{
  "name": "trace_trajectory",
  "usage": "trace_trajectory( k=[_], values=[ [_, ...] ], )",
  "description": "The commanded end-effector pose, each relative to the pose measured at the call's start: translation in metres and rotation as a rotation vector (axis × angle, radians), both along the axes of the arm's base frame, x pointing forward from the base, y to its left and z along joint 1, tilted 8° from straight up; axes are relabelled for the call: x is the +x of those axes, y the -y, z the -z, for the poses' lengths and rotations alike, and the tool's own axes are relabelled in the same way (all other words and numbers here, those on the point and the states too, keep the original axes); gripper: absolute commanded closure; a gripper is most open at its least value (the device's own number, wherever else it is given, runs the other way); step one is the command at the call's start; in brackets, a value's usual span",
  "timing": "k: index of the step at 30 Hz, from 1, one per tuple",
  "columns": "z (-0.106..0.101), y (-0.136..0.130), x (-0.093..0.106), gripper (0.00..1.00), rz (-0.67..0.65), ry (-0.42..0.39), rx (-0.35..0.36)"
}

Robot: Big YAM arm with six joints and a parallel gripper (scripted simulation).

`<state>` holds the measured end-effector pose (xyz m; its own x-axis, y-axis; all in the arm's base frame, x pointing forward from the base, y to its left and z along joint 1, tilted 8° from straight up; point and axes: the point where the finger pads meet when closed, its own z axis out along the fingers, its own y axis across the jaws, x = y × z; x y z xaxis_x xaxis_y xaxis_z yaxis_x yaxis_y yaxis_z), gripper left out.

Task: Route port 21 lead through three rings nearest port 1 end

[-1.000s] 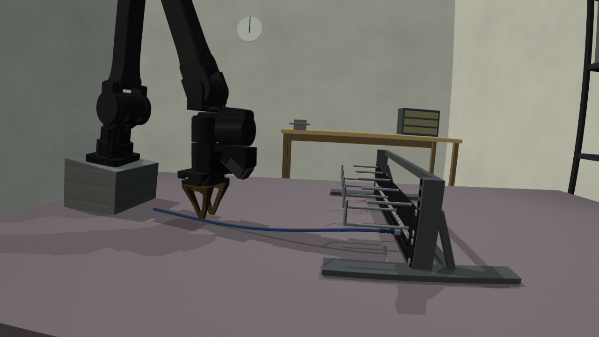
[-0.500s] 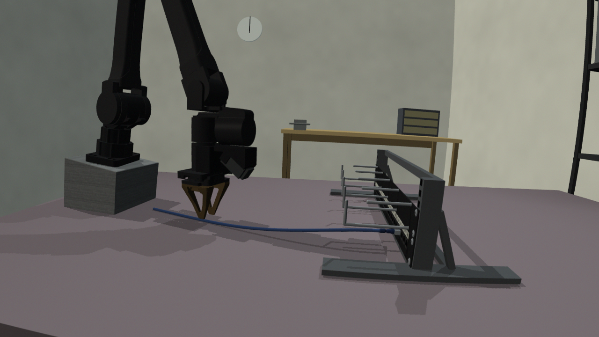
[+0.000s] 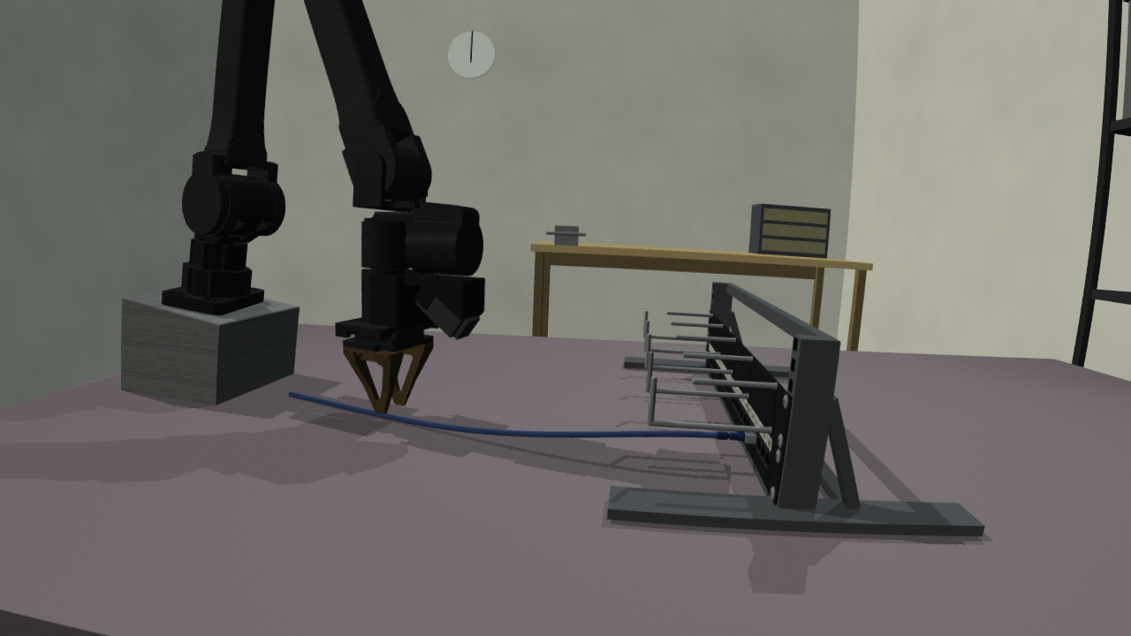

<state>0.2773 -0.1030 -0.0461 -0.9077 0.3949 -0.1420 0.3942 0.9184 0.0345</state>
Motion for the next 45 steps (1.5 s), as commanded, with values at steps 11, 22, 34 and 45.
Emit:
trace_trajectory(
  k=[11,22,34,45],
  values=[
    [0.0008,-0.0011,0.0039,0.67,-0.001,0.012,-0.008],
    [-0.0012,-0.0001,0.0066,0.67,-0.001,0.019,-0.011],
    [-0.0012,-0.0001,0.0066,0.67,-0.001,0.019,-0.011],
    [-0.0012,-0.0001,0.0066,0.67,-0.001,0.019,-0.011]
  ],
)
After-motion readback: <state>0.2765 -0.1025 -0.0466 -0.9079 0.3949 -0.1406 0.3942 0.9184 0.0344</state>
